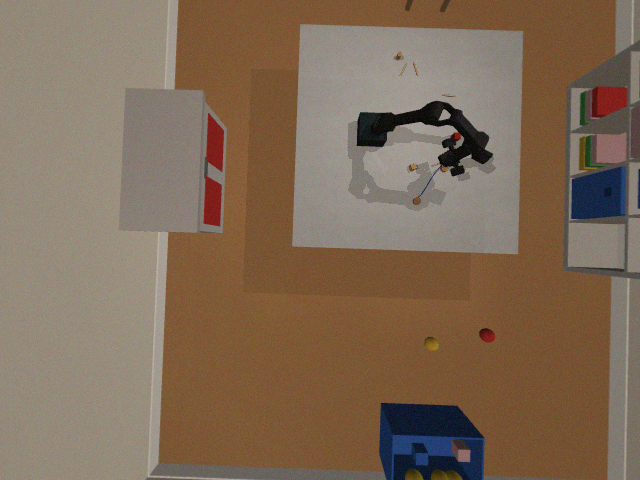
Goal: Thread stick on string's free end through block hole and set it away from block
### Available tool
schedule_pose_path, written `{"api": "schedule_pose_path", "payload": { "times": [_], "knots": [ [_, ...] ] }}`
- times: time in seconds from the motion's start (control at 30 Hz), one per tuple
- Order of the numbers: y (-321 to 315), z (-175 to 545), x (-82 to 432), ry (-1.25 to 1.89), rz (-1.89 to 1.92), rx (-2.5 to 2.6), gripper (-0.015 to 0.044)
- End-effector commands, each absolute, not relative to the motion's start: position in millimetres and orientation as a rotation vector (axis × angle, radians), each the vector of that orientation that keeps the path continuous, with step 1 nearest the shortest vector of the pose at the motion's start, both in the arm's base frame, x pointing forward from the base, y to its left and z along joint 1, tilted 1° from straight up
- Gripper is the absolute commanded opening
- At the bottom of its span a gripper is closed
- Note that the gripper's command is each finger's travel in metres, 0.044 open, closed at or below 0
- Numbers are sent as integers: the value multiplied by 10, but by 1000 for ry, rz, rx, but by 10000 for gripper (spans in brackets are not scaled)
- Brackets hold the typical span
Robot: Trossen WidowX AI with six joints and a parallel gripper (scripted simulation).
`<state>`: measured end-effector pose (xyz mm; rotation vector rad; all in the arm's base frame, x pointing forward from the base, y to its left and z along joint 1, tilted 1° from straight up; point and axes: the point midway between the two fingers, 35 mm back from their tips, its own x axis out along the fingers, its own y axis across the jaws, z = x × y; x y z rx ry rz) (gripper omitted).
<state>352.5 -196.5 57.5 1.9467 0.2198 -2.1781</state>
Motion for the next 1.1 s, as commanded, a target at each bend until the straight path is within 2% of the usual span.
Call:
{"api": "schedule_pose_path", "payload": {
  "times": [0.0, 1.07],
  "knots": [
    [-1969, 530, 3508, 230, -2160, 1965, 0],
    [-2017, 233, 3467, 251, -2023, 2087, 0]
  ]
}}
